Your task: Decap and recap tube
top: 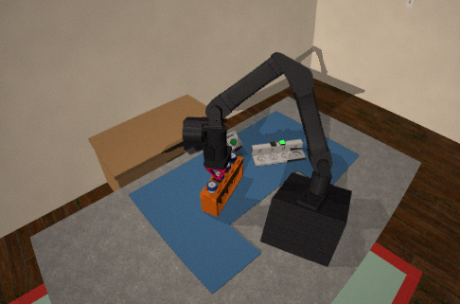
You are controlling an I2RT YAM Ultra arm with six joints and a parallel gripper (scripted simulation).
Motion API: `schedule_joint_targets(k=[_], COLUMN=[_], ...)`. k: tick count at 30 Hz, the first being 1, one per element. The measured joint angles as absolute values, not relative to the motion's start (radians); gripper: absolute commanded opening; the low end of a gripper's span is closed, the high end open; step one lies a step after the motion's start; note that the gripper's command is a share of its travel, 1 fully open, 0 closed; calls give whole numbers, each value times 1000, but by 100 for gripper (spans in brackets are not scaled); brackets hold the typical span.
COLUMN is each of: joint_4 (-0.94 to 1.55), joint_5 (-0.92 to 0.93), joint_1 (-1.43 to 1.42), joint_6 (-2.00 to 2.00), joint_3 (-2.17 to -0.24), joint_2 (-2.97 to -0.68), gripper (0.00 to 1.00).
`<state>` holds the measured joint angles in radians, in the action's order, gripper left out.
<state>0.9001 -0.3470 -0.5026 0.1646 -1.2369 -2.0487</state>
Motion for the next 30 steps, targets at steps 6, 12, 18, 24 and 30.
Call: schedule_joint_targets(k=[6,12,18,24,30], joint_4=[899,899,898,898,898], joint_5=[-347,-347,-347,-348,-348], joint_1=[-502,-502,-502,-502,-501], joint_6=[435,727,956,1228,1356], joint_3=[-1236,-1236,-1236,-1235,-1236], joint_2=[-2049,-2049,-2049,-2049,-2050], gripper=[0,0,0,0,0])
